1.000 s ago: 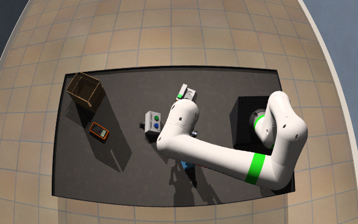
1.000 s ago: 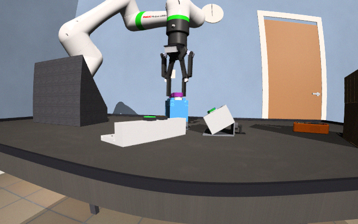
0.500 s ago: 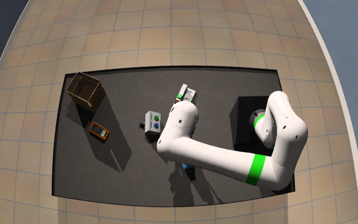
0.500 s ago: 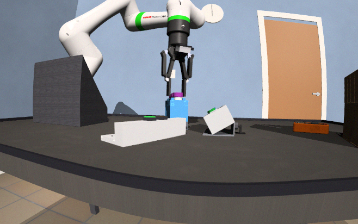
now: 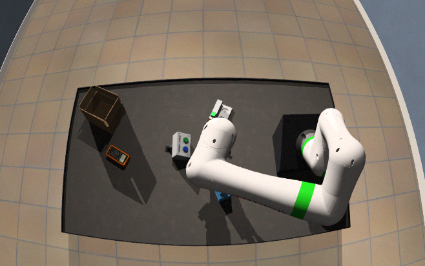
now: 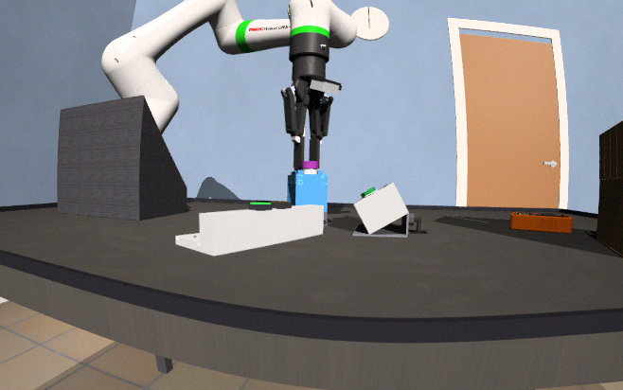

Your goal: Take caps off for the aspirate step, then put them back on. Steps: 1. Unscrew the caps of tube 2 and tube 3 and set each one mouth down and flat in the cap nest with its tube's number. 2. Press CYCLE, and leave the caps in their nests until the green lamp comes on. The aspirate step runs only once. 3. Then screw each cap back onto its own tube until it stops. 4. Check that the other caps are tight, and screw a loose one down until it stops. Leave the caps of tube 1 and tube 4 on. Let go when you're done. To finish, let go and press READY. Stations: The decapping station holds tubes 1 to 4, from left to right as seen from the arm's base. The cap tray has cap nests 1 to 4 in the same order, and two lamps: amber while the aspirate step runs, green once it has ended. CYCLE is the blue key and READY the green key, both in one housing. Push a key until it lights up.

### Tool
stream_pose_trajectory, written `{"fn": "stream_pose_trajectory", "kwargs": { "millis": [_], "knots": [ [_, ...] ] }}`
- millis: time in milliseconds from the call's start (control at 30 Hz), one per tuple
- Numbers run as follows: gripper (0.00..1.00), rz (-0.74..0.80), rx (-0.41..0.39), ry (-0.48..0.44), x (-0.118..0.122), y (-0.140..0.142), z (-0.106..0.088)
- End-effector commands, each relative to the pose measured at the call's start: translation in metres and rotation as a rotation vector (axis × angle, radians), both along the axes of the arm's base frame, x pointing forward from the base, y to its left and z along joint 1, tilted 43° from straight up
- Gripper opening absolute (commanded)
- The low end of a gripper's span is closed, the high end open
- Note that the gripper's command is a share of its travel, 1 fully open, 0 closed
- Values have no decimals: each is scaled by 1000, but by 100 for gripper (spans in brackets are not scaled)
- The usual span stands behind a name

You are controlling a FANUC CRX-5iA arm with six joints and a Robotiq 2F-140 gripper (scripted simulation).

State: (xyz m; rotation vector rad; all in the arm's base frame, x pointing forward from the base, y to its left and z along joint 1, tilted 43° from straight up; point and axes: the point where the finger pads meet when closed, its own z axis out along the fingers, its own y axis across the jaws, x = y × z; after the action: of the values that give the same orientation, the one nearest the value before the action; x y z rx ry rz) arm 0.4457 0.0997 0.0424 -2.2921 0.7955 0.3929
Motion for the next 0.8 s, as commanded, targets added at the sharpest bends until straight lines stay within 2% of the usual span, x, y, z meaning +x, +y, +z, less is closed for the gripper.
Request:
{"fn": "stream_pose_trajectory", "kwargs": {
  "millis": [0, 300, 767],
  "knots": [
    [30, -1, -1, -1, 0, -1, 0],
    [30, -1, -1, -1, 0, -1, 0],
    [30, -512, -42, 475, 1, -1, 0]
  ]
}}
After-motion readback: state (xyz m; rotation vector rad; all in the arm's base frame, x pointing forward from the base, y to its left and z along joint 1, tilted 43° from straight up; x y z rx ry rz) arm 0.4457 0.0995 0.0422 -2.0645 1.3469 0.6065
